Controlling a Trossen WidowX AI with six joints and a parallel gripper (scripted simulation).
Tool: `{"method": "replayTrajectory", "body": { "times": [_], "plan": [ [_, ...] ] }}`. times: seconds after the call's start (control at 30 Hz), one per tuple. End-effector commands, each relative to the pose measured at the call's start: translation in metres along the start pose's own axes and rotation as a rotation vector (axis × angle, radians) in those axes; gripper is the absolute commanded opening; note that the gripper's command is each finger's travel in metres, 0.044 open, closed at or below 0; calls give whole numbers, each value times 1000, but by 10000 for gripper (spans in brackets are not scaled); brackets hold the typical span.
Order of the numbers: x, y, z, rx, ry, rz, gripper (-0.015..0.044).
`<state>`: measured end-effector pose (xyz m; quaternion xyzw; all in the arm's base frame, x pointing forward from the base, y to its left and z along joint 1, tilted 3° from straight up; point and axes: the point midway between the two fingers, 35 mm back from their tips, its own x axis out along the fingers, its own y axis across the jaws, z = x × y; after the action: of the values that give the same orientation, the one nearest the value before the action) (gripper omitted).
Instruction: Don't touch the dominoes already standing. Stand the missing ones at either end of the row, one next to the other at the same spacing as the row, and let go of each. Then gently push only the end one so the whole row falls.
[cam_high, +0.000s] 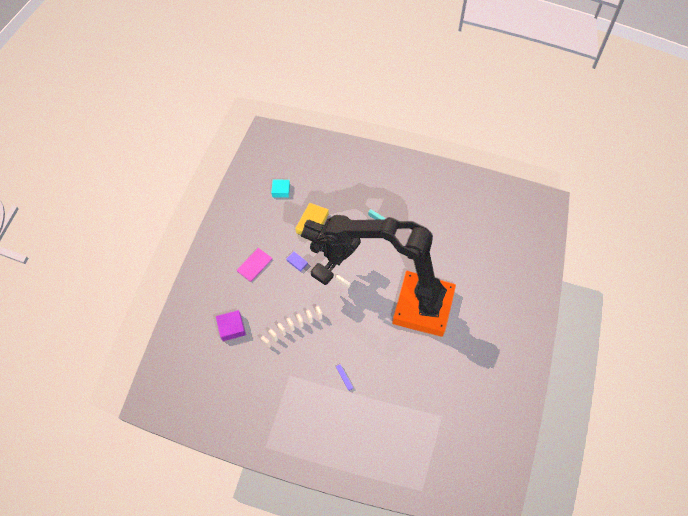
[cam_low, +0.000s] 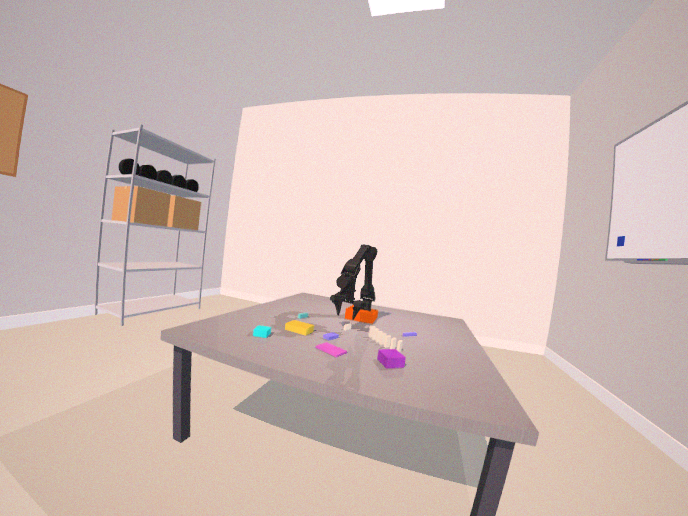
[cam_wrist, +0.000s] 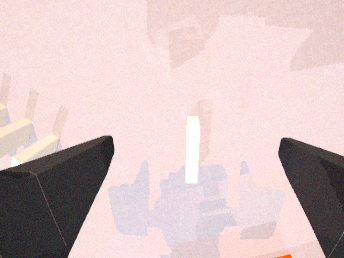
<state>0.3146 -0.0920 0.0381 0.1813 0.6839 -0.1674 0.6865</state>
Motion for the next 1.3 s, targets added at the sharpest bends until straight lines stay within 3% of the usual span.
{"method": "replayTrajectory", "body": {
  "times": [0.0,0.7,1.2,1.27],
  "plan": [
    [38,-1,-8,8,26,-5,440],
    [60,0,-11,8,26,-5,440],
    [60,0,-11,8,26,-5,46],
    [60,0,-11,8,26,-5,29]
  ]
}}
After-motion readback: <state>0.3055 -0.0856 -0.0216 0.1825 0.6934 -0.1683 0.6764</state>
